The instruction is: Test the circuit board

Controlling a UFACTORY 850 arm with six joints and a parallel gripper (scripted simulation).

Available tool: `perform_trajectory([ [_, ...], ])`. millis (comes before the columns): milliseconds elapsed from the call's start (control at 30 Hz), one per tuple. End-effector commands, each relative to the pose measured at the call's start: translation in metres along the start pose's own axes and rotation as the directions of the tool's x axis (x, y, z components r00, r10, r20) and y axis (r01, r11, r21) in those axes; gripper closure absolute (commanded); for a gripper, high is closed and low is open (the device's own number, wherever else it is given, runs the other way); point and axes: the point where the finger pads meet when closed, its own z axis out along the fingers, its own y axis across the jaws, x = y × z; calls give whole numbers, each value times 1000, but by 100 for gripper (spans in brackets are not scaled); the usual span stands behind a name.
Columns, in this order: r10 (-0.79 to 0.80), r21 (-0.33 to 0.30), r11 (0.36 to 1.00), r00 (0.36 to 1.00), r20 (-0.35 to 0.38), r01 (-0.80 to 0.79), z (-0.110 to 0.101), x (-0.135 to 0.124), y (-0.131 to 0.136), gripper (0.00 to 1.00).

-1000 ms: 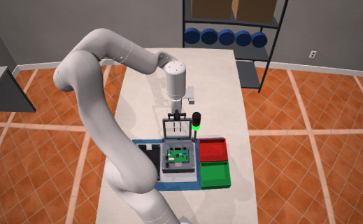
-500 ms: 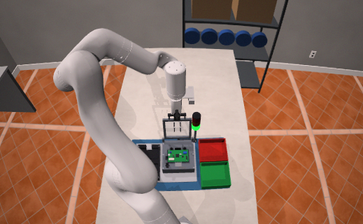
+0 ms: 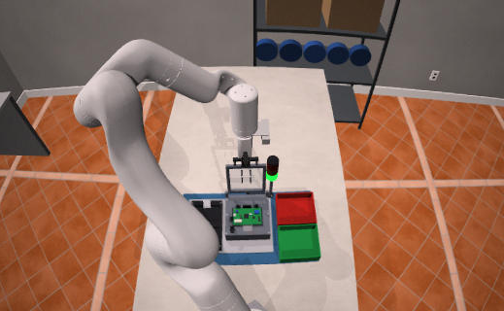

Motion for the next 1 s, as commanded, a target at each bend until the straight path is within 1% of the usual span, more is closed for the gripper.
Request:
perform_trajectory([
  [0,-1,1,1000,1000,-1,1,-8,0,-1,48],
  [333,-1,1,1000,1000,-1,1,-43,0,-1,48],
  [667,-1,1,1000,1000,-1,1,-52,0,-1,48],
  [700,-1,1,1000,1000,-1,1,-52,0,-1,0],
  [967,-1,1,1000,1000,-1,1,-52,0,-1,0],
])
